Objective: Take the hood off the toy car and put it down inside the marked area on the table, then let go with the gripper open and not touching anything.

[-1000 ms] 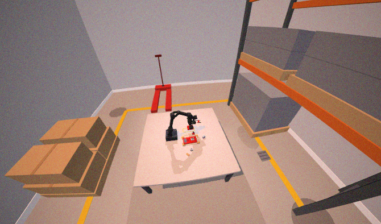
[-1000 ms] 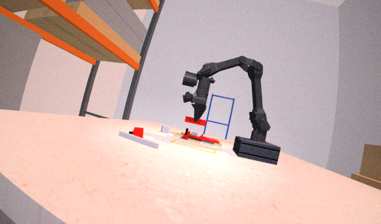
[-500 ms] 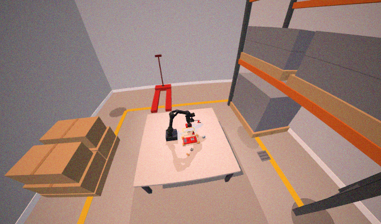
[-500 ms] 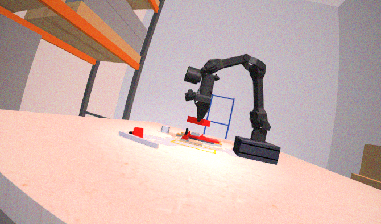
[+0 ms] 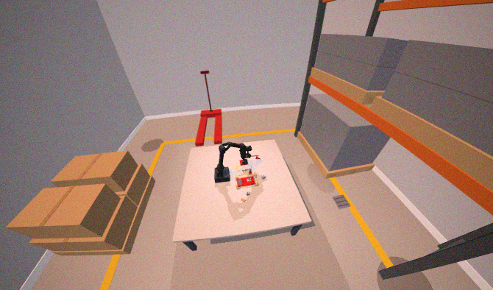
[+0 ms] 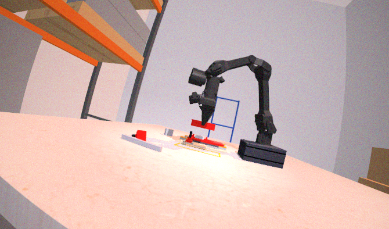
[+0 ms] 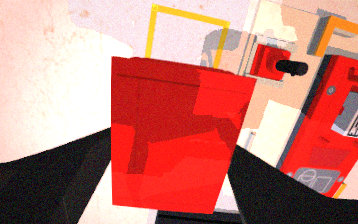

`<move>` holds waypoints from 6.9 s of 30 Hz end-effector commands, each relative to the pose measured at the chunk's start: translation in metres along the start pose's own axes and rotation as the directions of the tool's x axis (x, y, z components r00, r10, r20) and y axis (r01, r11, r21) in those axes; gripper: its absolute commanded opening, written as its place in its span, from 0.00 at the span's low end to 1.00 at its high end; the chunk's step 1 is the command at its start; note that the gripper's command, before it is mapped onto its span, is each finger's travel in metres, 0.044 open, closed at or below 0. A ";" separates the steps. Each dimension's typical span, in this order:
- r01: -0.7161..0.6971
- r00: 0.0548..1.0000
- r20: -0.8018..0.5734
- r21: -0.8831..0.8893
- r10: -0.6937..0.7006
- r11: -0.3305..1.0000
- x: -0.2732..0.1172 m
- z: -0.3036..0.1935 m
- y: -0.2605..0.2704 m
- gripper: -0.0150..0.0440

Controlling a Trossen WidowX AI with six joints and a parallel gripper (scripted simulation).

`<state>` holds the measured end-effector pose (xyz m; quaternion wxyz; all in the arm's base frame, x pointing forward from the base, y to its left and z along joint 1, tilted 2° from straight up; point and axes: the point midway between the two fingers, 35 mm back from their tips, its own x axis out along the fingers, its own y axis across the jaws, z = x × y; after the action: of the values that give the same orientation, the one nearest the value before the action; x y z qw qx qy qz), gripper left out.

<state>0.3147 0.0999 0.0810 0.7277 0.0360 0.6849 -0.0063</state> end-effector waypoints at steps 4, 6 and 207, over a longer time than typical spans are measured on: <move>0.005 1.000 0.000 0.003 -0.005 1.000 0.006 0.000 0.000 0.25; 0.005 1.000 0.000 0.003 -0.005 1.000 0.007 0.001 0.000 0.25; 0.000 1.000 -0.001 0.000 0.000 1.000 0.018 -0.001 0.000 1.00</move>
<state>0.3153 0.1008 0.0628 0.7280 0.0372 0.6845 -0.0072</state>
